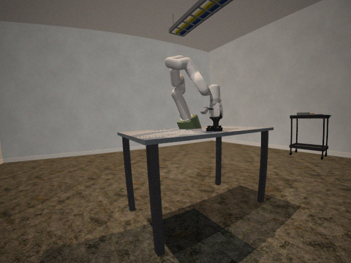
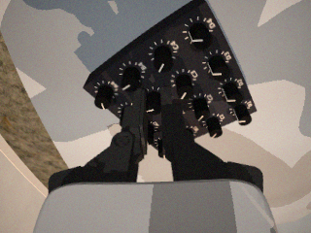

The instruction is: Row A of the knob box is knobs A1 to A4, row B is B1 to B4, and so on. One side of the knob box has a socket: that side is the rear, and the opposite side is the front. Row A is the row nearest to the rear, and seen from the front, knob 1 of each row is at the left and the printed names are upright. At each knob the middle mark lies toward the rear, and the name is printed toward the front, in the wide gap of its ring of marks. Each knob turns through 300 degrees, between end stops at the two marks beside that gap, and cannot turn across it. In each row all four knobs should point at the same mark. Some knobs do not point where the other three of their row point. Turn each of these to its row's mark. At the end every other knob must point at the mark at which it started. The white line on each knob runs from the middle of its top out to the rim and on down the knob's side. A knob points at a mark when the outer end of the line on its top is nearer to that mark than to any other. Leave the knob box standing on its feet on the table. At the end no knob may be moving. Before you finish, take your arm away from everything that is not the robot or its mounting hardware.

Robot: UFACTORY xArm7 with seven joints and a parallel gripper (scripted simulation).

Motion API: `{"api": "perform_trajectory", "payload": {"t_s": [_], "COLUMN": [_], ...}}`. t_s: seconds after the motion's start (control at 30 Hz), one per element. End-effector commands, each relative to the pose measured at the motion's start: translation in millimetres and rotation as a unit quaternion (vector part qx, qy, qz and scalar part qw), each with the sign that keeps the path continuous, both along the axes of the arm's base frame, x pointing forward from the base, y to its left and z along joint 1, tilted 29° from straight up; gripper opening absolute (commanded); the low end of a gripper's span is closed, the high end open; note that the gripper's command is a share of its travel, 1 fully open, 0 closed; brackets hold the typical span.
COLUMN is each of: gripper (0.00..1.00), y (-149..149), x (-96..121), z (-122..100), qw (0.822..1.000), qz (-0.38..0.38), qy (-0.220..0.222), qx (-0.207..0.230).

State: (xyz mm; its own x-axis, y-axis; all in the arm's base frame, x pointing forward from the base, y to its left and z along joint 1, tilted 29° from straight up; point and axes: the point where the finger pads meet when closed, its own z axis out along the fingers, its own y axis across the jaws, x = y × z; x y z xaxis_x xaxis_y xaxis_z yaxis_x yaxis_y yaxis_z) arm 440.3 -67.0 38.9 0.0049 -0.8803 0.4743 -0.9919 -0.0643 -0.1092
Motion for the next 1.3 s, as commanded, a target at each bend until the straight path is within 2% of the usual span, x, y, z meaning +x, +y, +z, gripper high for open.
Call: {"api": "perform_trajectory", "payload": {"t_s": [0.0, 0.53, 1.2, 1.23, 1.27], "gripper": [0.08, 0.08, 0.08, 0.19, 0.19], "y": [1.1, 1.1, 1.1, 1.1, 1.1], "x": [1.3, 1.3, 1.3, 1.3, 1.3], "z": [1.0, 1.0, 1.0, 1.0, 1.0], "qw": [0.998, 0.989, 0.988, 0.988, 0.988], "qz": [0.052, 0.128, 0.135, 0.135, 0.135], "qy": [0.030, 0.071, 0.074, 0.074, 0.074], "qx": [-0.003, -0.014, -0.015, -0.015, -0.015]}}
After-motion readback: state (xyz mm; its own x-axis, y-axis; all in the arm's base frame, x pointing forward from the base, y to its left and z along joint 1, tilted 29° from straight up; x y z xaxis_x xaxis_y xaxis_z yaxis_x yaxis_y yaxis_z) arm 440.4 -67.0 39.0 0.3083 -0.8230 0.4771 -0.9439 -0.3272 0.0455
